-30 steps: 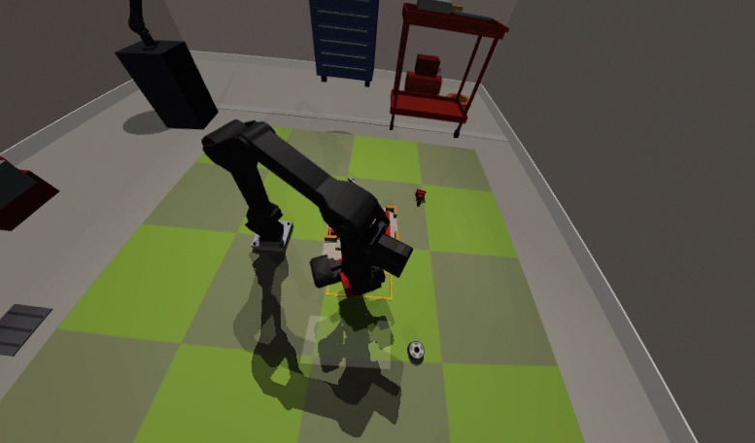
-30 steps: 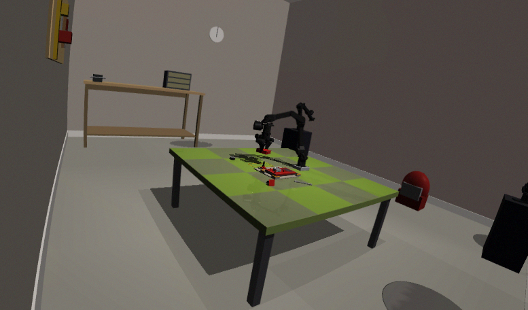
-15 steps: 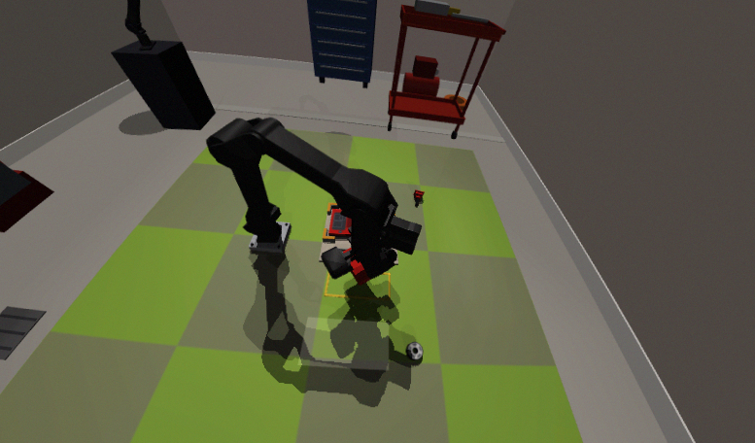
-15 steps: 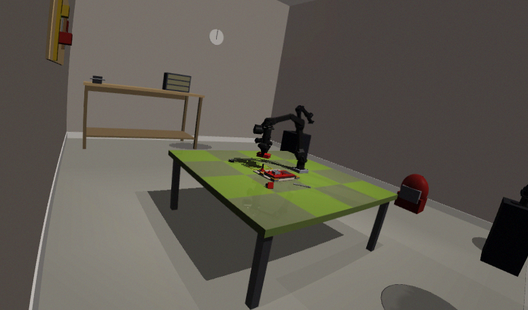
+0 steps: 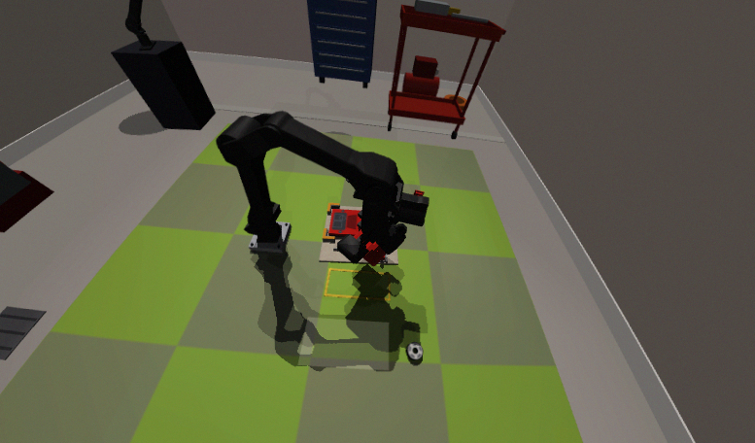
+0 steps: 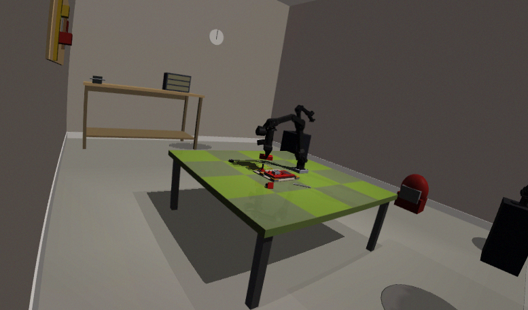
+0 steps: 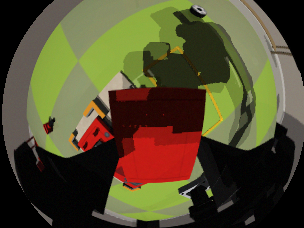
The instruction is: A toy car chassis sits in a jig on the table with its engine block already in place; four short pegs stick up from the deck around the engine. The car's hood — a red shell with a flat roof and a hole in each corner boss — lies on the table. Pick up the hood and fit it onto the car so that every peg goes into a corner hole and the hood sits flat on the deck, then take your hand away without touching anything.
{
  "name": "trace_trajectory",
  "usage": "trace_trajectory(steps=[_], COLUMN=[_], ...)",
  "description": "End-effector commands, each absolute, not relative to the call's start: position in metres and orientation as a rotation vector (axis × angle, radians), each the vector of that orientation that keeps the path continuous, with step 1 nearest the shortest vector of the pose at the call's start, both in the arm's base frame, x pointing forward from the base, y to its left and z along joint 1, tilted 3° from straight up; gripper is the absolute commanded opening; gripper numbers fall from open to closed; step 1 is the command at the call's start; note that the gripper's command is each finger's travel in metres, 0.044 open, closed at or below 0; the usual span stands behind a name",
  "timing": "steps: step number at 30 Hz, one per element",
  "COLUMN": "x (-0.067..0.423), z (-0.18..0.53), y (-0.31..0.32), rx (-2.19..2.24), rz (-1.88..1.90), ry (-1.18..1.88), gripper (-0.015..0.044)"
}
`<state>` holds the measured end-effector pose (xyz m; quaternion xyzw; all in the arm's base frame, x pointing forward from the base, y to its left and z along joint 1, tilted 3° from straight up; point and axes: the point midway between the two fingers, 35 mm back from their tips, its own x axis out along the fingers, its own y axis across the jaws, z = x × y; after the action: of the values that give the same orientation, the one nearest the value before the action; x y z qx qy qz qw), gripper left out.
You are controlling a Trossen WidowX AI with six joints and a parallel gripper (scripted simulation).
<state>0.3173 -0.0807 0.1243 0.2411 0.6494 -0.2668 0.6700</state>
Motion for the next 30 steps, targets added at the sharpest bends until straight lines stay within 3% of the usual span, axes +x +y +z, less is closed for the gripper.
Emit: trace_trajectory(steps=[1,30], x=[0.324,0.335], z=[0.126,0.124], y=[-0.064,0.043], rx=[0.469,0.053], rz=[-0.529,-0.113], ry=[1.479,1.546], gripper=[0.0,0.0])
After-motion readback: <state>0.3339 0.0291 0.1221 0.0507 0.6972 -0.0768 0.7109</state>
